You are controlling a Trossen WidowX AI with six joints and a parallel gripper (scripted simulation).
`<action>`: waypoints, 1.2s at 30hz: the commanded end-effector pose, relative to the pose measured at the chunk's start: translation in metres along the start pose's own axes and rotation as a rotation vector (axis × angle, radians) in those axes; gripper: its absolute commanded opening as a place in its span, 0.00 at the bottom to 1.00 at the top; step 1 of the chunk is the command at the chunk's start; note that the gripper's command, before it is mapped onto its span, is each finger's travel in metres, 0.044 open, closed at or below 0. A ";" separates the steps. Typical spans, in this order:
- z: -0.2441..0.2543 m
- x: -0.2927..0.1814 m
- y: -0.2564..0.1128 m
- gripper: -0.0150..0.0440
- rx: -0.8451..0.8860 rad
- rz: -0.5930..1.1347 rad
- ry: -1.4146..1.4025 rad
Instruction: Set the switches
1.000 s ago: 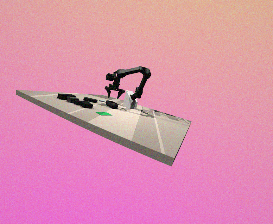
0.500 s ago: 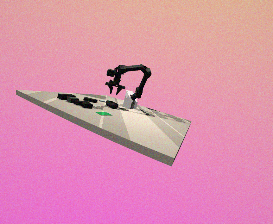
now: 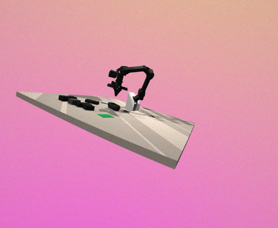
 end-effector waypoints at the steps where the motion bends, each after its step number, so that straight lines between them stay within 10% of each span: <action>1: 0.000 0.001 0.000 0.25 -0.002 -0.005 -0.005; 6: 0.000 0.001 0.000 0.25 -0.002 -0.005 -0.005; 23: 0.000 0.000 0.000 1.00 0.000 0.000 0.000; 36: -0.045 -0.001 0.056 0.51 -0.007 0.016 -0.022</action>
Point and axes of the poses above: the point midway between the two fingers, 35 mm back from their tips, its own y axis out along the fingers, its own z axis across the jaws, x = y × z, the point moved 1 cm from there along -y, back along the fingers, and after that the axes turned 2 degrees about y, right-handed, at the moved point
